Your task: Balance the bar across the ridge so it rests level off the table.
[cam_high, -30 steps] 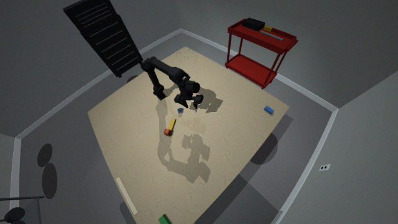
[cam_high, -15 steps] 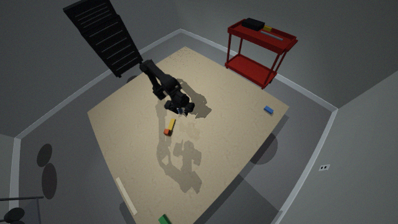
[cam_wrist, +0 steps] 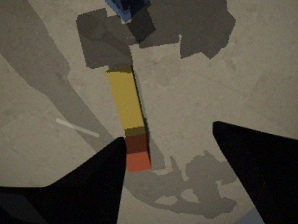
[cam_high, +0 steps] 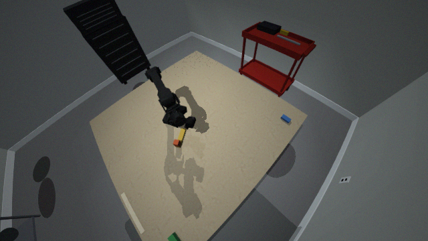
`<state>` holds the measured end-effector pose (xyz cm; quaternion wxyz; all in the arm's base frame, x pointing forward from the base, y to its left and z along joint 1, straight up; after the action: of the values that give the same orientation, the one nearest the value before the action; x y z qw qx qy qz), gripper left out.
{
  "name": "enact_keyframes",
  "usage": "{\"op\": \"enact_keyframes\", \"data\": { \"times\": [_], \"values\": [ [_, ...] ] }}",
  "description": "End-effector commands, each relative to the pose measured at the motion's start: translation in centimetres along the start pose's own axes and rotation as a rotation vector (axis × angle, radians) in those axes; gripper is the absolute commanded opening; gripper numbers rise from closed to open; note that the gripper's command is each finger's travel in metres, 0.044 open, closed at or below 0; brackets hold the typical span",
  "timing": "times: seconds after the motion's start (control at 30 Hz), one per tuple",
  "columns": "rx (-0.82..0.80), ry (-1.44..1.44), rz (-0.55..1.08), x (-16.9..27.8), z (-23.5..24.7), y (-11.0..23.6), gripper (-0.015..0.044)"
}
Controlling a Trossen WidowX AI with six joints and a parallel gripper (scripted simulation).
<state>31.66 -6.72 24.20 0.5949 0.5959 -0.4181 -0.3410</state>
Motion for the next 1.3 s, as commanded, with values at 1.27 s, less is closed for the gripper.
{"op": "enact_keyframes", "data": {
  "times": [1.27],
  "values": [
    [-0.037,0.022,-0.069,2.5,3.8,-9.9,0.0315]
  ]
}}
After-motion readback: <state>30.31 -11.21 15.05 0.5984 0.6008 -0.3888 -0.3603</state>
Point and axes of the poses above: the point midway between the two fingers, 35 mm back from their tips, its own y axis back along the fingers, its own z axis across the jaws, x = y × z, the point moved 8 cm from there along y, back along the fingers, and after that the axes turned 8 degrees about -y, right-handed, at the moved point
